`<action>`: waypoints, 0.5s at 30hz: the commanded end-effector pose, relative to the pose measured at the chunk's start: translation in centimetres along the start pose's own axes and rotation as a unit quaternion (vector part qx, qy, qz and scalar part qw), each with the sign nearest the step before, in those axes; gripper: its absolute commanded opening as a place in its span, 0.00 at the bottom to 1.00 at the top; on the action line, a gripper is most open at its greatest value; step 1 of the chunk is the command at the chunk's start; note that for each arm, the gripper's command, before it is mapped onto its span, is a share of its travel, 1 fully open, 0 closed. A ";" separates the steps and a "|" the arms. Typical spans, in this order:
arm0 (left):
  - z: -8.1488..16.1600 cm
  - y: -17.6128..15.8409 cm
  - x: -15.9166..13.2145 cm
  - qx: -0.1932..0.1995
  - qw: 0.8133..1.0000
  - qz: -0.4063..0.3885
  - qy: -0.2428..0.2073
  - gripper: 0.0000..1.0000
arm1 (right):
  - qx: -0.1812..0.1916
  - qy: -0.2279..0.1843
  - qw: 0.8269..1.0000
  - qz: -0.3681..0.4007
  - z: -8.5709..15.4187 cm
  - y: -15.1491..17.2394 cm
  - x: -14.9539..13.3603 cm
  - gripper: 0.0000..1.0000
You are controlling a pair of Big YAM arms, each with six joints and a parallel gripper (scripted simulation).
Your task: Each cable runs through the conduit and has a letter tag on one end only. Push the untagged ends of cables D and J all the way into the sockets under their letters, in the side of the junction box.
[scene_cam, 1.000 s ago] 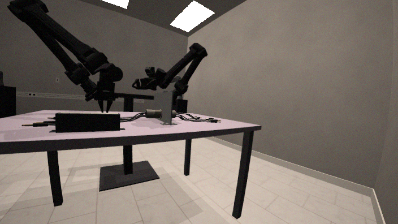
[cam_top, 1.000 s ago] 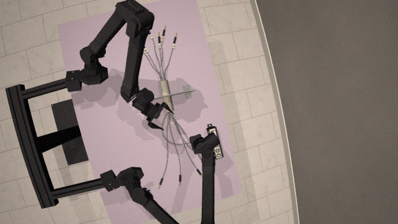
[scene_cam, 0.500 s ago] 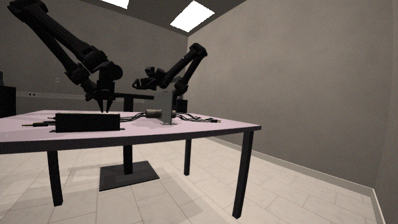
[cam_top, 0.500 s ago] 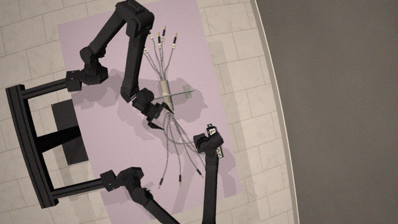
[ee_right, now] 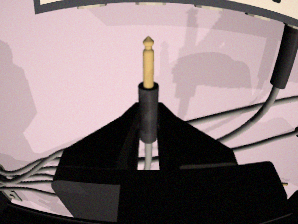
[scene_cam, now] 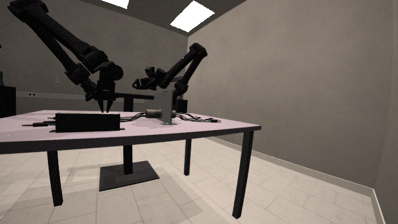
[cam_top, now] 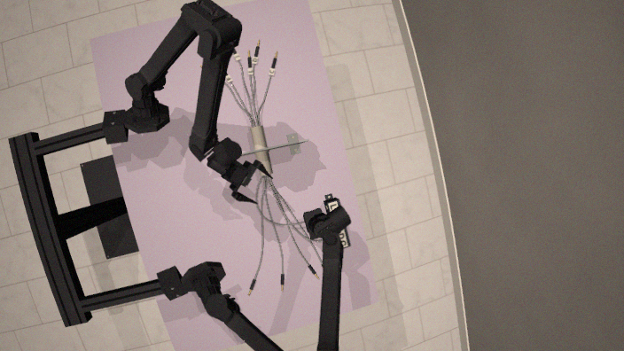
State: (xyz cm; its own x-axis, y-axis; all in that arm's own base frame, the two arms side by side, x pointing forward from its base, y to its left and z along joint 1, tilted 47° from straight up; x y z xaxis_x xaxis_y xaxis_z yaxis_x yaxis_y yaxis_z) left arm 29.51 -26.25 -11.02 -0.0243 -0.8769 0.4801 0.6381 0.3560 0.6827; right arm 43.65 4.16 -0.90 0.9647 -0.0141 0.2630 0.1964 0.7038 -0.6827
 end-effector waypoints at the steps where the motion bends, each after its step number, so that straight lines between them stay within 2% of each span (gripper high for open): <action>1: 0.1 -0.3 0.4 0.000 1.000 -0.011 -0.008 1.00 | 0.000 -0.004 1.000 -0.002 0.3 0.4 1.0 0.05; 8: 0.1 -0.3 0.4 0.000 1.000 -0.011 -0.008 1.00 | 0.002 -0.011 1.000 -0.006 0.8 0.3 0.9 0.05; 10: 0.1 -0.3 0.4 0.000 1.000 -0.011 -0.008 1.00 | 0.004 -0.016 1.000 -0.012 1.1 0.4 1.7 0.05; 15: 0.1 -0.3 0.4 0.000 1.000 -0.011 -0.008 1.00 | -0.002 -0.002 1.000 -0.004 -0.1 0.1 2.0 0.05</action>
State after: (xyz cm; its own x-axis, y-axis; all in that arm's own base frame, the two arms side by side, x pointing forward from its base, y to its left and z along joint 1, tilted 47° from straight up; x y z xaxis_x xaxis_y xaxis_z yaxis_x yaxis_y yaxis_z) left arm 29.51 -26.25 -11.02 -0.0243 -0.8769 0.4801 0.6381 0.3560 0.6827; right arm 44.16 4.29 -0.69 0.9631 -0.0140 0.2689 0.2006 0.7033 -0.6820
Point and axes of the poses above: on each arm, the point where the finger pads meet when closed, its own z axis back along the fingers, its own y axis across the jaws, x = y × z, the point moved 6 cm from there along z, back along the fingers, and after that the axes turned 7 degrees about -z, right-handed, at the moved point
